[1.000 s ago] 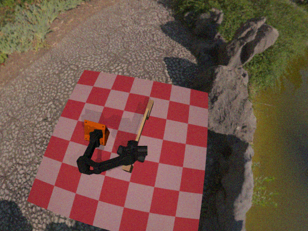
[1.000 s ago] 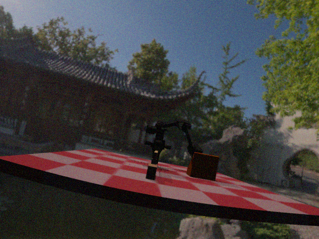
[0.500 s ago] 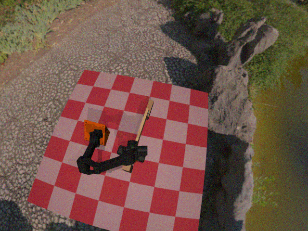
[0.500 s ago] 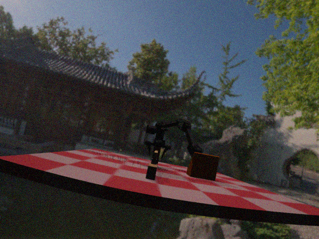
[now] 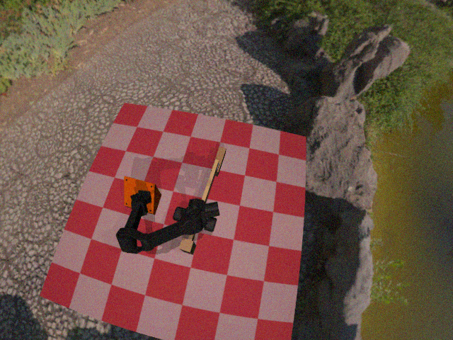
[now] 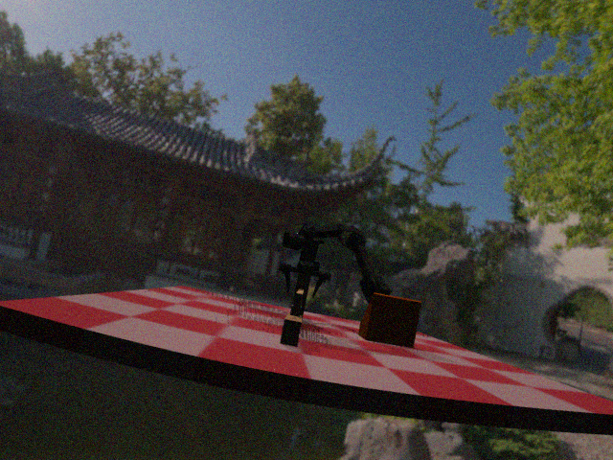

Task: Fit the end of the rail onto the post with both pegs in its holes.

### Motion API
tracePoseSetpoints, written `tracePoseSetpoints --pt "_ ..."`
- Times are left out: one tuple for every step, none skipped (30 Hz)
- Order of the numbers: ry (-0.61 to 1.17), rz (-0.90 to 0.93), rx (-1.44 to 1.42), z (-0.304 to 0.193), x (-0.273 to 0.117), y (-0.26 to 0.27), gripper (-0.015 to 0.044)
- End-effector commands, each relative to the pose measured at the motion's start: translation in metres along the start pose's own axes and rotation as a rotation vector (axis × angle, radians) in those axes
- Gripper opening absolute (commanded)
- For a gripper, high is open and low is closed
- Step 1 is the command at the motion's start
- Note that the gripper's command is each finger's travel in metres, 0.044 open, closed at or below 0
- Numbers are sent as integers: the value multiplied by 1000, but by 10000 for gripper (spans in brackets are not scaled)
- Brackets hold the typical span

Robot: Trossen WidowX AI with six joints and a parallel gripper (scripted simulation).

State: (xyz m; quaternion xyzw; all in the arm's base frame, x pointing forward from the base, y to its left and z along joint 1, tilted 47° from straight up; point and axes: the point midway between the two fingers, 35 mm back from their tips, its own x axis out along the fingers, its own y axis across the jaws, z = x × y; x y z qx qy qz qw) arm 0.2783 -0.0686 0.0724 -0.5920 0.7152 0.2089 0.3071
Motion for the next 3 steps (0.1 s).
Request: tracePoseSetpoints --pt "-4 2 5 2 -2 0 440" --pt "-4 2 5 2 -2 0 440" --pt "-4 2 5 2 -2 0 440"
